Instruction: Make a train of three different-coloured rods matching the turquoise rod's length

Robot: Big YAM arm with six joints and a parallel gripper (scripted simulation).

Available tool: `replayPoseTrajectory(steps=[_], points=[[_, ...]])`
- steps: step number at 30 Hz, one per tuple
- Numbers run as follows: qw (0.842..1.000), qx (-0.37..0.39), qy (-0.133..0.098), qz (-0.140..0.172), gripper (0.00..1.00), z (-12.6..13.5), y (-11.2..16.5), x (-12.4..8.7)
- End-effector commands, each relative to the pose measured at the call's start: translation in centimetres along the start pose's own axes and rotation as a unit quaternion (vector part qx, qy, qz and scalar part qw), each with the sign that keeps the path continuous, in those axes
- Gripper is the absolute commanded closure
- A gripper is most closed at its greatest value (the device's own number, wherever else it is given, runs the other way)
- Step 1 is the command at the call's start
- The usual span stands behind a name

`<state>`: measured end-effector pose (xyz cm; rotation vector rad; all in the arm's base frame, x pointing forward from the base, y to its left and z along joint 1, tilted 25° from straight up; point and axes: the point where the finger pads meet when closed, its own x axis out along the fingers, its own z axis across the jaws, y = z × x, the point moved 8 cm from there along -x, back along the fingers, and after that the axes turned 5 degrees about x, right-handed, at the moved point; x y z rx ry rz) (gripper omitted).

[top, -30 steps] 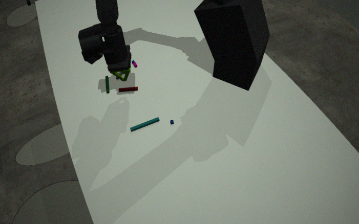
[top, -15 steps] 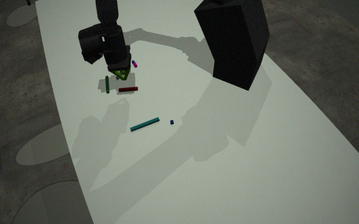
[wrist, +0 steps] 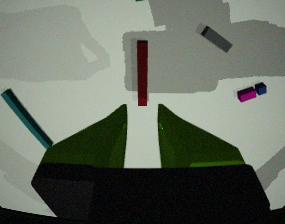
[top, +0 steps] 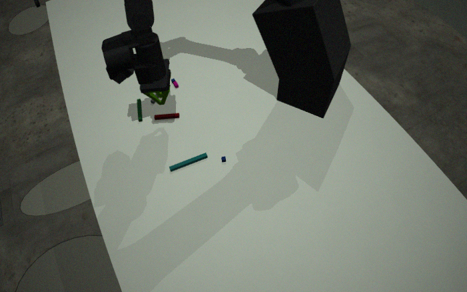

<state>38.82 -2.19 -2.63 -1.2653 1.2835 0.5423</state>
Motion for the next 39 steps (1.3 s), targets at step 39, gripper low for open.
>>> replayPoseTrajectory(steps=[39], points=[[1.000,0.002,0.000,-0.004,0.77,-0.1,-0.5,3.9]])
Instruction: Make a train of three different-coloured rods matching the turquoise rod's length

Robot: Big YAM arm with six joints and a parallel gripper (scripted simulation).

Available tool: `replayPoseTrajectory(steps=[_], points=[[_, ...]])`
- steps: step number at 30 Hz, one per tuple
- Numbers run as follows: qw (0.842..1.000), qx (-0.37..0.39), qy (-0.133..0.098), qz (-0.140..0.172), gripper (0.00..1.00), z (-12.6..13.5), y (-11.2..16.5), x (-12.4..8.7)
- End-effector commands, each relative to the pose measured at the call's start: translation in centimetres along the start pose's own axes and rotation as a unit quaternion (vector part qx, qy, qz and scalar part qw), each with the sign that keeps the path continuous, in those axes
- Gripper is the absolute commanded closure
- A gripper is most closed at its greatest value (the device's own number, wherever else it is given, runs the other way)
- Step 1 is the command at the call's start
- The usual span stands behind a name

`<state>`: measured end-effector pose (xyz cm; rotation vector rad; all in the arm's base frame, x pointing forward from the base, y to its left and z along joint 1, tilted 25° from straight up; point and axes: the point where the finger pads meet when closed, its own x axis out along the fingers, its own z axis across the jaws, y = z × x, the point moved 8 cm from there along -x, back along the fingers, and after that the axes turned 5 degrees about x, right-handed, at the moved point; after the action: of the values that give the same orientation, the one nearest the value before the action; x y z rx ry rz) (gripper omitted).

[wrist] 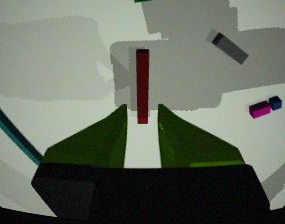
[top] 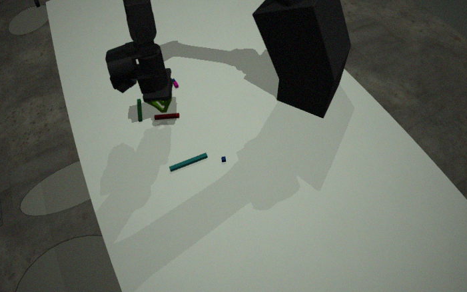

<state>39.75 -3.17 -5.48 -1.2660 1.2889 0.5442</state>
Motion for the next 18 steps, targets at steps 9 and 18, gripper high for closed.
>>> replayPoseTrajectory(steps=[9,18], points=[[1.000,0.004,-0.001,-0.005,0.77,-0.2,-0.4,1.9],[1.000,0.004,-0.001,-0.004,0.77,-0.3,-0.2,2.4]])
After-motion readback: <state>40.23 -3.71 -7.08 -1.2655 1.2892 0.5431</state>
